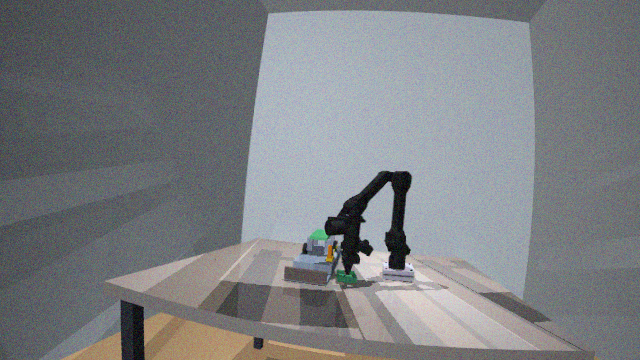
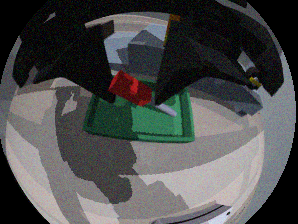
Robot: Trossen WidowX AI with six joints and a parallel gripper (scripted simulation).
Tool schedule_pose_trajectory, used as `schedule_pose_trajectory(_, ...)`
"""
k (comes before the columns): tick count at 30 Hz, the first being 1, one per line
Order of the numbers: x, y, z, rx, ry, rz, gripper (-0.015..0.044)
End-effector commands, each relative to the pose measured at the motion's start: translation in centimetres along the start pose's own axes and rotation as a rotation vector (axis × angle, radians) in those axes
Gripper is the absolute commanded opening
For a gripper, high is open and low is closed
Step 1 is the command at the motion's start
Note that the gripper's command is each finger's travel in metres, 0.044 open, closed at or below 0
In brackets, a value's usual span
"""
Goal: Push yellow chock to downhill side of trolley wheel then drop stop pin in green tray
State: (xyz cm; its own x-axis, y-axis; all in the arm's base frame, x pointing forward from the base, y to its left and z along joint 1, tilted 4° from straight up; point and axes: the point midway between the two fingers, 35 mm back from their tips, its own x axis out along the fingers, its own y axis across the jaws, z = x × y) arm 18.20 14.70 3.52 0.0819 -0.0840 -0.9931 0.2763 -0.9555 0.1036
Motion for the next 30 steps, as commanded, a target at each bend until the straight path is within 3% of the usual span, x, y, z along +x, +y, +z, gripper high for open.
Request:
schedule_pose_trajectory(1, 0.0, 0.0, 0.0, 0.0, 0.0, 0.0, 0.0216)
schedule_pose_trajectory(6, 0.0, 0.0, 0.0, 0.0, 0.0, 0.0, 0.034)
schedule_pose_trajectory(18, -2.4, 0.5, 0.2, 0.003, 0.001, 0.001, 0.034)
schedule_pose_trajectory(22, -3.4, 0.6, 0.2, 0.003, 0.001, 0.001, 0.044)
schedule_pose_trajectory(30, -5.8, 1.0, 0.1, 0.003, 0.001, 0.001, 0.044)
